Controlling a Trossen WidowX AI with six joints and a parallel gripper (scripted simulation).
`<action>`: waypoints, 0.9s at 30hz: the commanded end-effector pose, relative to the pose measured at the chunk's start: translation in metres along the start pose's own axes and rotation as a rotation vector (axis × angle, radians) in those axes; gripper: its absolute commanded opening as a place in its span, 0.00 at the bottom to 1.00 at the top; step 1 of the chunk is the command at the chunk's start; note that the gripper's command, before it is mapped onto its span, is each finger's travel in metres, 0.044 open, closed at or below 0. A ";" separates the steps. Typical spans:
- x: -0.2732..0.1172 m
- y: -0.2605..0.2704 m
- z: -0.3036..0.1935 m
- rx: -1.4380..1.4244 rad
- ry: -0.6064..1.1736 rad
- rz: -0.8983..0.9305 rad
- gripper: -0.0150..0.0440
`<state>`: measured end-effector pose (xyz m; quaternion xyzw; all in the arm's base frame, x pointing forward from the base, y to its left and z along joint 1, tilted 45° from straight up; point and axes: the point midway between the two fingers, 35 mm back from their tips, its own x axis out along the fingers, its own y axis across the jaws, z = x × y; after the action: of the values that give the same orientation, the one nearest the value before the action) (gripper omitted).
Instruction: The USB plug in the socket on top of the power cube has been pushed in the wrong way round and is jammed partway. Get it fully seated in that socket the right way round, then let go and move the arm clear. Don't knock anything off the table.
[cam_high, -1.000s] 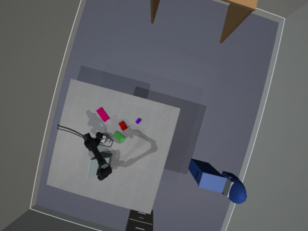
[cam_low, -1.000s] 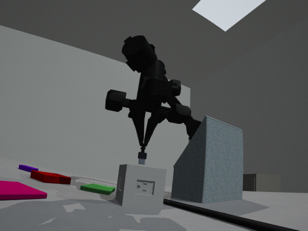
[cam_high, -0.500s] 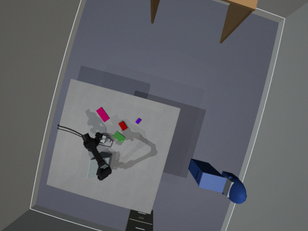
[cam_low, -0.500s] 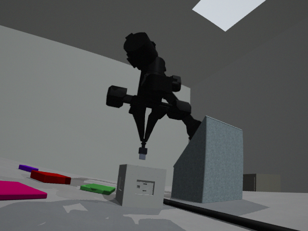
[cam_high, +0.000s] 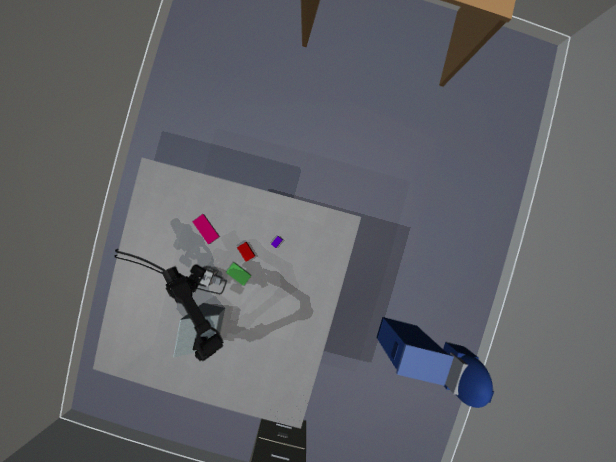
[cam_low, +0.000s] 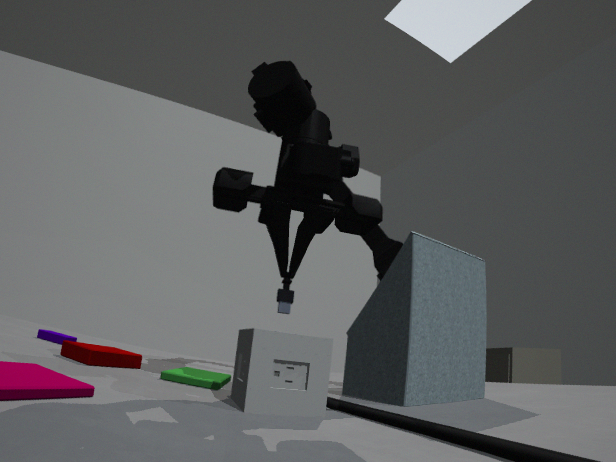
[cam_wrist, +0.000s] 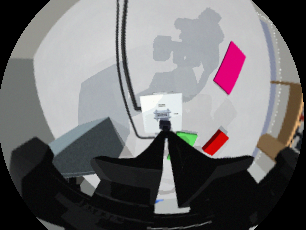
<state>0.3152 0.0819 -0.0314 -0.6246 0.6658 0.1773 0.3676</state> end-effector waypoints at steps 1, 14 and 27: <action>0.000 0.001 0.000 0.066 0.001 0.002 0.25; 0.001 0.001 0.000 0.415 0.002 0.001 0.25; 0.001 0.001 0.000 0.755 0.002 0.001 0.25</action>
<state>0.3150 0.0817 -0.0316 -0.4668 0.6869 -0.0545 0.5543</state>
